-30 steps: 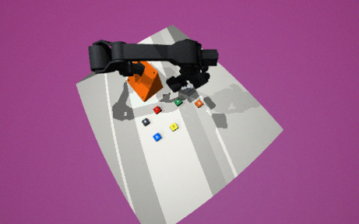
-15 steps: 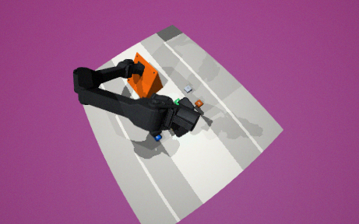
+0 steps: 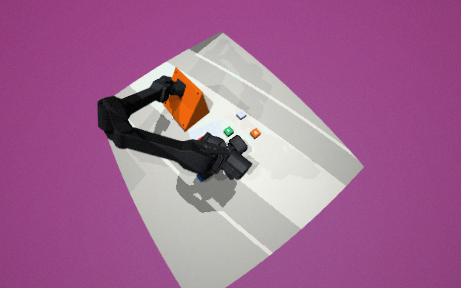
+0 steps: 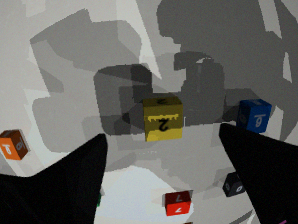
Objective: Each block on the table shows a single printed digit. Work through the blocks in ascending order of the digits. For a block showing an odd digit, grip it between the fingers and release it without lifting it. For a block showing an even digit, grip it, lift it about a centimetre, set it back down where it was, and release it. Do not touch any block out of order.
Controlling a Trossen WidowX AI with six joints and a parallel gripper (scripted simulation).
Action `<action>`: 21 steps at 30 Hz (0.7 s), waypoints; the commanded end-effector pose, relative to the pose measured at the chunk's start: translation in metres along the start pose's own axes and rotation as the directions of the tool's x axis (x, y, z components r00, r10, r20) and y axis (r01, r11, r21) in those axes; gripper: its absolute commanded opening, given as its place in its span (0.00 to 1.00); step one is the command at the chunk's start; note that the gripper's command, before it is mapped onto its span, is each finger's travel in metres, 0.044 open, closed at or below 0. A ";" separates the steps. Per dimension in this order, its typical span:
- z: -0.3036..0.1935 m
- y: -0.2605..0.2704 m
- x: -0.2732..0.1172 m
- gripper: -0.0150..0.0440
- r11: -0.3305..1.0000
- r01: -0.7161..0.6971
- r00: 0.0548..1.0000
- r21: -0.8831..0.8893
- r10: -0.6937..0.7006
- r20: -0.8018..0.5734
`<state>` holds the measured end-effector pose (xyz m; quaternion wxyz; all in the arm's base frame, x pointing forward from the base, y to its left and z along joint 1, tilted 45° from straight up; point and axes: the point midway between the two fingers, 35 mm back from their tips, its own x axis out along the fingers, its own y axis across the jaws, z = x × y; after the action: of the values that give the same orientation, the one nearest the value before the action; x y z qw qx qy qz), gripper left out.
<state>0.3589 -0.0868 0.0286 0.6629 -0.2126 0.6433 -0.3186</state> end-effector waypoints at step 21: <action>0.001 0.000 0.035 0.93 1.000 0.005 1.000 -0.004 -0.005 0.010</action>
<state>0.3611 -0.1066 0.0083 0.6677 -0.2143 0.6385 -0.3170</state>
